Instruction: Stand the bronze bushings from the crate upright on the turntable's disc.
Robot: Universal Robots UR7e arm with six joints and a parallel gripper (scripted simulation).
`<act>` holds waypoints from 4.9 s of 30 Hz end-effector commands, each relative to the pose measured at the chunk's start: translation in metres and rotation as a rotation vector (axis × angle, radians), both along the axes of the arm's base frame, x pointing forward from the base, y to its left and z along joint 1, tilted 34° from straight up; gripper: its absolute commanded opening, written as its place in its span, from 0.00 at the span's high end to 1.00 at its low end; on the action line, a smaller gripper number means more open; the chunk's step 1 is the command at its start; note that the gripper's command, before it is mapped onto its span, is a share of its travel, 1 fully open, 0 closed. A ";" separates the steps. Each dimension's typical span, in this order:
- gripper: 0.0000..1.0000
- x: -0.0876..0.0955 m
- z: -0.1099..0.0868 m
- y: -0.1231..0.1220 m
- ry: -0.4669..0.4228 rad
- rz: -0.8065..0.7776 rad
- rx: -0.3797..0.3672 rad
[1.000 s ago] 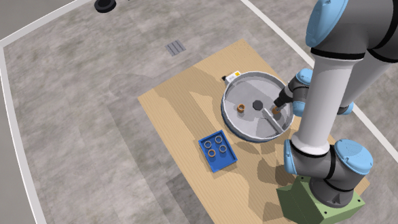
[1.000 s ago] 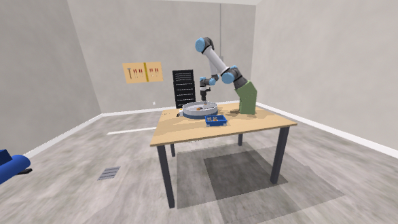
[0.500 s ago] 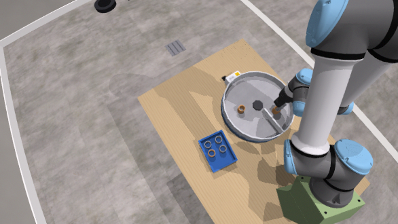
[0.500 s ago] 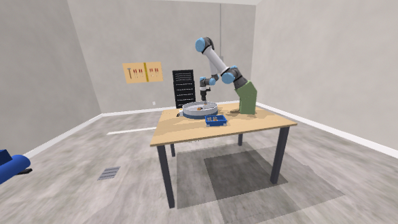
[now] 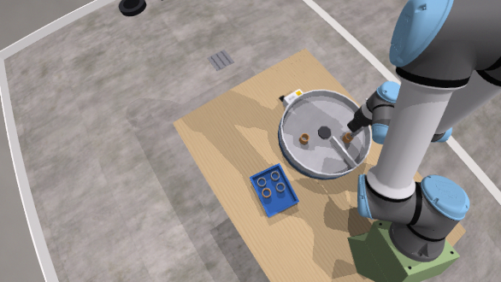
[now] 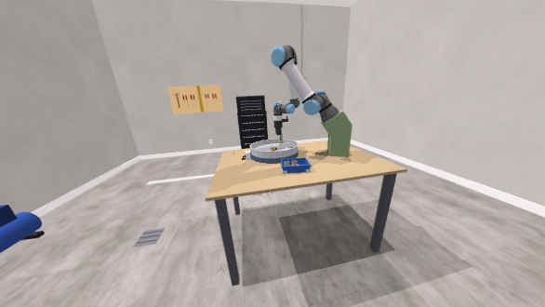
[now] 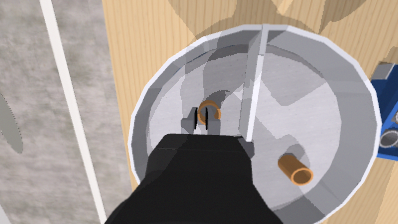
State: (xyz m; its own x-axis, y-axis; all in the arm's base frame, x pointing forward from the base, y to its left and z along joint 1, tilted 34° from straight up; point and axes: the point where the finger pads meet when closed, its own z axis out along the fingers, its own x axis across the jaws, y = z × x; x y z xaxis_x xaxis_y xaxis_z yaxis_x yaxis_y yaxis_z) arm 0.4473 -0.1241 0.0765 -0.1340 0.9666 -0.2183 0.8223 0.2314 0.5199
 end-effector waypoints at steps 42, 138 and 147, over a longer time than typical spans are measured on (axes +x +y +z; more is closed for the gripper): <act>0.62 -0.014 0.018 0.003 0.006 0.002 0.005; 0.64 -0.060 -0.068 0.441 0.005 0.004 0.007; 0.64 -0.060 -0.067 0.440 0.004 0.003 0.007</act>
